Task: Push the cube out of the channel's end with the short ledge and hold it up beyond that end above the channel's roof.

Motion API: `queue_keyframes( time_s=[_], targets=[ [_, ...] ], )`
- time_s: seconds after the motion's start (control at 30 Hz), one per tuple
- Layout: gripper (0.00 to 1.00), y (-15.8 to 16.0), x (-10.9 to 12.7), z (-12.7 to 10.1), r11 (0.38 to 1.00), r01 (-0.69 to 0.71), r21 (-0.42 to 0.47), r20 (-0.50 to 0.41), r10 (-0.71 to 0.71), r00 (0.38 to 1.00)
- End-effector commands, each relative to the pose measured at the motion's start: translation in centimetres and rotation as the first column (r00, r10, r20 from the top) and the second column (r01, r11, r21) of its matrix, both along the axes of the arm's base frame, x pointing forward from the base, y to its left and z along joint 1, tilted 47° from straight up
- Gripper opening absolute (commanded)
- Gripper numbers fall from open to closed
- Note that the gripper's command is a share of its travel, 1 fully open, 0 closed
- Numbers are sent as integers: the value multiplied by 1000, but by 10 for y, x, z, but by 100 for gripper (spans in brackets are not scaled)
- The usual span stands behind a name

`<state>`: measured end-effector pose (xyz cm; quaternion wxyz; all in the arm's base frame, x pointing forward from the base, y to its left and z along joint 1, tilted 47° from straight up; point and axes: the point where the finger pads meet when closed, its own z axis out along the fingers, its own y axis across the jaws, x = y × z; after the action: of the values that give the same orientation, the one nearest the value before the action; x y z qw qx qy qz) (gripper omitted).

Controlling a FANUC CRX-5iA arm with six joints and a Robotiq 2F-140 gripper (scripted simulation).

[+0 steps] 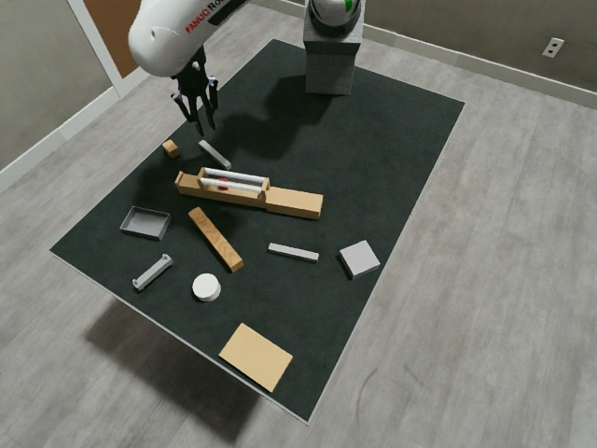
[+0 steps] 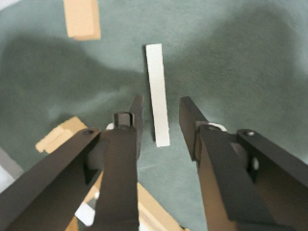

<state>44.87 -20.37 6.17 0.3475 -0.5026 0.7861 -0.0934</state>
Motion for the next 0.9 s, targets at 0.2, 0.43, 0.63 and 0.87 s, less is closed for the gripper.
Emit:
queue_keyframes(
  time_s=[0.2, 0.43, 0.63, 0.87],
  targets=[
    [30, -1, -1, -1, 993, -120, 2, 88, 119, 989],
    [30, -1, -1, -1, 993, -120, 2, 88, 119, 989],
    [30, 0, 0, -2, 993, -120, 2, 88, 119, 989],
    [30, 10, 23, -26, 993, -120, 2, 88, 120, 989]
  ],
)
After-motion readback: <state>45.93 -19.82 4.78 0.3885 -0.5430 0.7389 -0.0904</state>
